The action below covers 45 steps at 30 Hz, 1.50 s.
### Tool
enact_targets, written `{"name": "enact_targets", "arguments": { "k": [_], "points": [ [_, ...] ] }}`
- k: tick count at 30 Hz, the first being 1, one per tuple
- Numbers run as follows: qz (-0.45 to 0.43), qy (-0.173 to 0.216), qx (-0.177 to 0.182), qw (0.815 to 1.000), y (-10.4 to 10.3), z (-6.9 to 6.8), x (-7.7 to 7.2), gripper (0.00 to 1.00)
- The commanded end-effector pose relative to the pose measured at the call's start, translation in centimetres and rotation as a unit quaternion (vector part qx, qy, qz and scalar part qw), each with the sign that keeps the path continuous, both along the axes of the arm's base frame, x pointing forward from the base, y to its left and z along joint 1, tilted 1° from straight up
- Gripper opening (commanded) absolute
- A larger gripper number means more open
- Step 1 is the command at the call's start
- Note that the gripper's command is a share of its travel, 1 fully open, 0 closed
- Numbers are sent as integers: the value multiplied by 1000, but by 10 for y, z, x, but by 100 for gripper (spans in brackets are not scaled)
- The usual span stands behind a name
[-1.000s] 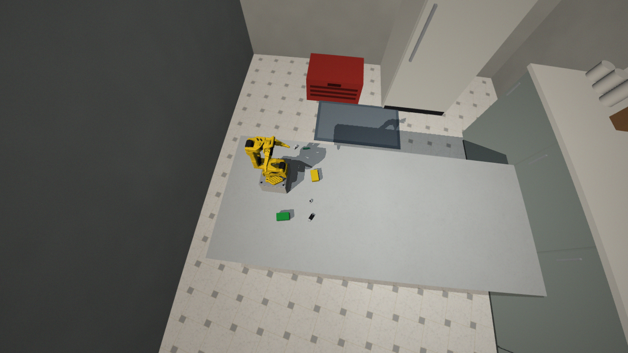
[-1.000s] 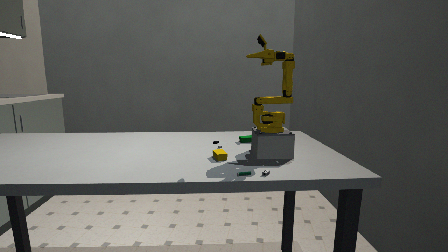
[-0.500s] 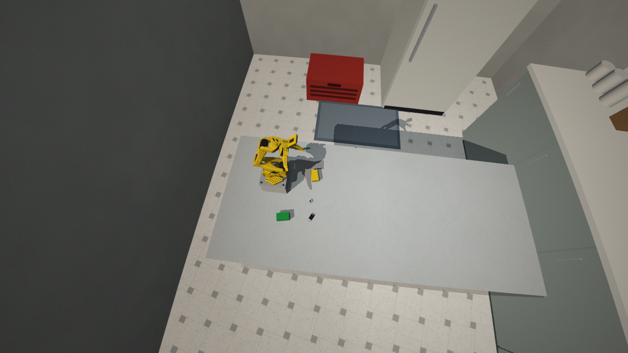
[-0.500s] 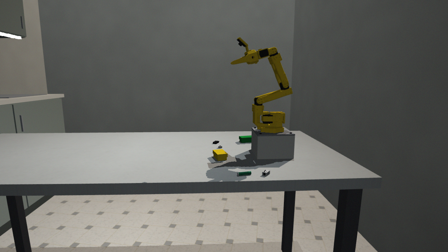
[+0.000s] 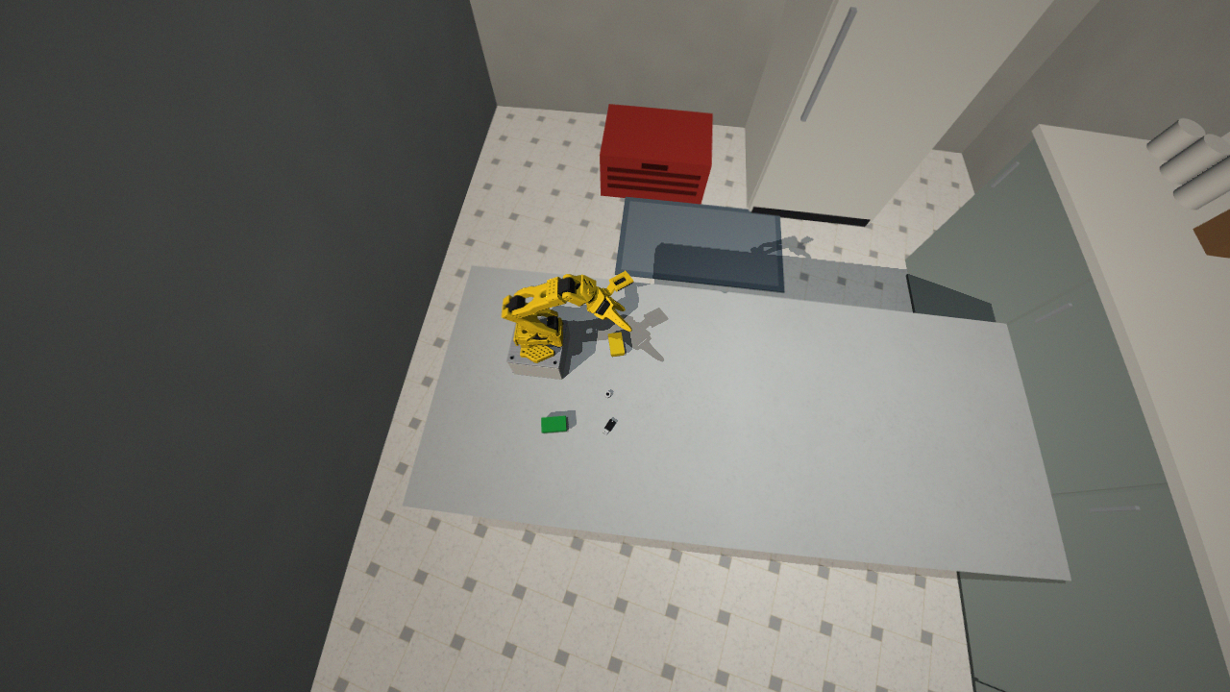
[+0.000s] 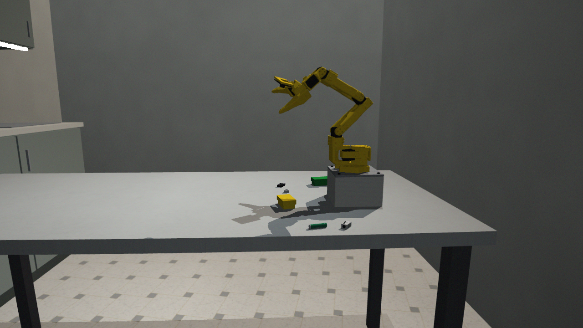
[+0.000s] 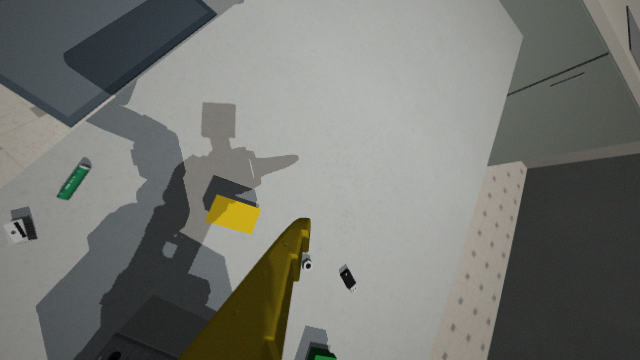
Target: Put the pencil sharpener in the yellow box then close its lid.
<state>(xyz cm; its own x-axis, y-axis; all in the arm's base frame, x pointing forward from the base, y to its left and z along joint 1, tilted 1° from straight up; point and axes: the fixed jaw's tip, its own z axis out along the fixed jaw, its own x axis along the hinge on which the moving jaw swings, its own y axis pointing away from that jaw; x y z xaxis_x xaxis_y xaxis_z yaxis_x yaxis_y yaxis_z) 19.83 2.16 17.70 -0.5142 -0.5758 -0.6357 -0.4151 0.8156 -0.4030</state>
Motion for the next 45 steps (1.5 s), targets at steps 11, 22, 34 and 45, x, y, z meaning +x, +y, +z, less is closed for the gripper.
{"name": "enact_targets", "arguments": {
  "k": [11,22,34,45],
  "points": [
    [232,182,-166,941,17,-105,16,48],
    [370,266,-223,862,21,-161,-5,38],
    [461,313,-245,793,20,-194,-27,31],
    [490,326,-250,769,19,-203,-35,29]
  ]
}}
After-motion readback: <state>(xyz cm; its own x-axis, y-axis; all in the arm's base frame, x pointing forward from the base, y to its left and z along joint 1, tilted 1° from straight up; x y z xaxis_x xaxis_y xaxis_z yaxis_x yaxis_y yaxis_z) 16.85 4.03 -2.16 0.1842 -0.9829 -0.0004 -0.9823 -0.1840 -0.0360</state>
